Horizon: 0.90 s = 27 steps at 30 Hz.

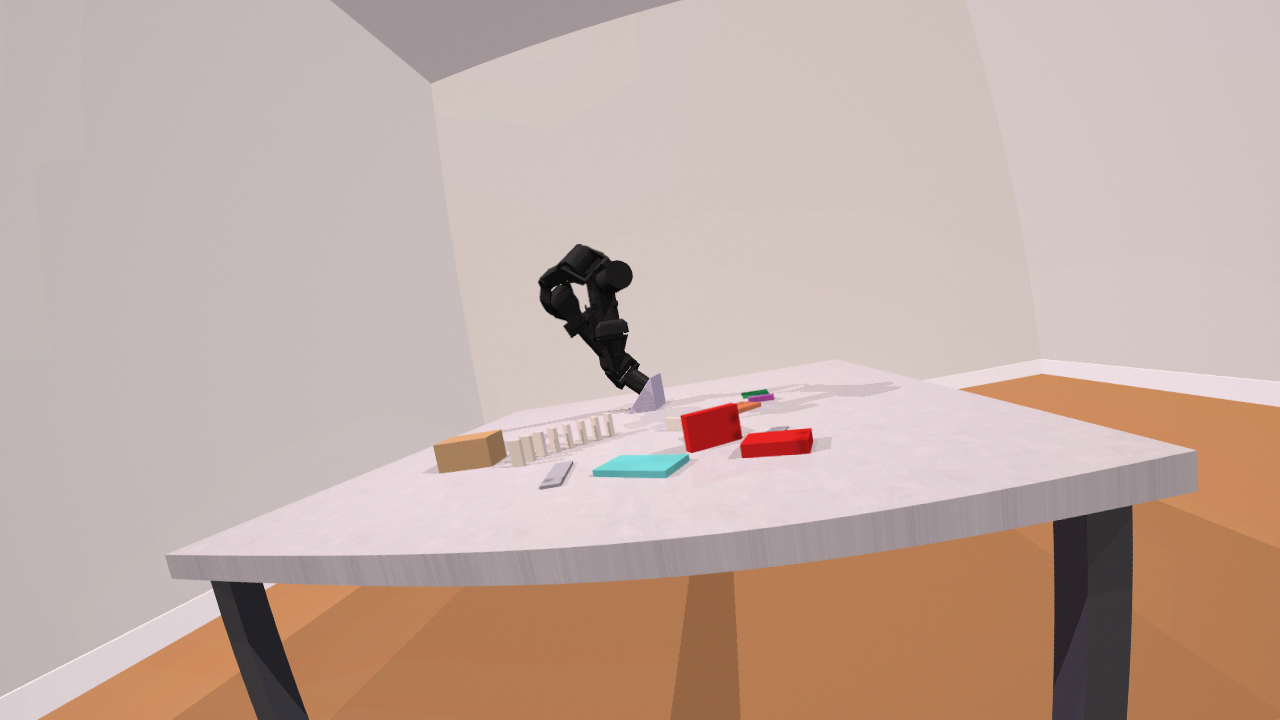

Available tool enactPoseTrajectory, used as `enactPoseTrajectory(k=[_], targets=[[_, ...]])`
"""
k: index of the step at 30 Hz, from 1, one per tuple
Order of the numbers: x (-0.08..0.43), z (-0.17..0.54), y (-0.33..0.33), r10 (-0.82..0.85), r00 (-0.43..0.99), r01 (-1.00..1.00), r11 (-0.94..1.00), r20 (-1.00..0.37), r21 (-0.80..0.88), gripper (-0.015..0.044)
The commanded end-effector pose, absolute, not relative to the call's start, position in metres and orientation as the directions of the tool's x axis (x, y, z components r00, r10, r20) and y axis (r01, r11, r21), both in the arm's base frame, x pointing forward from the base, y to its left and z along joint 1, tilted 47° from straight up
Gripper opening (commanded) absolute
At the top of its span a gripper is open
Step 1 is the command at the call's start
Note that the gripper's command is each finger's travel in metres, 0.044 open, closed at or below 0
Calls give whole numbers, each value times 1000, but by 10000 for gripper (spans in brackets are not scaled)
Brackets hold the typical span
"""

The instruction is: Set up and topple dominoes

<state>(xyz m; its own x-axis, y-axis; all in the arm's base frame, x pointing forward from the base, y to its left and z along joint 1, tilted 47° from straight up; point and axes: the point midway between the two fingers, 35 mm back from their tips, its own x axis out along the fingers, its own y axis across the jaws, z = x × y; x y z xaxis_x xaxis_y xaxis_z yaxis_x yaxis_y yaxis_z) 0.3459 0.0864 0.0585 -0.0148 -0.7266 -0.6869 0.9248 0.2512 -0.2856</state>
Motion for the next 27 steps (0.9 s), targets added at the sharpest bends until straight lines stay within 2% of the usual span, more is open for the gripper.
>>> enactPoseTrajectory(k=[1, 7, 9, 22, 27], targets=[[351, 25, 99, -721, -19, 998, 25, -692, -54, 440], [353, -32, 110, -722, -33, 881, -348, -691, 321, 440], [352, -44, 112, -723, -36, 819, -417, -690, 393, 440], [352, -47, 112, -723, -37, 811, -425, -690, 402, 440], [352, -72, 86, -723, -36, 811, -425, -690, 403, 440]])
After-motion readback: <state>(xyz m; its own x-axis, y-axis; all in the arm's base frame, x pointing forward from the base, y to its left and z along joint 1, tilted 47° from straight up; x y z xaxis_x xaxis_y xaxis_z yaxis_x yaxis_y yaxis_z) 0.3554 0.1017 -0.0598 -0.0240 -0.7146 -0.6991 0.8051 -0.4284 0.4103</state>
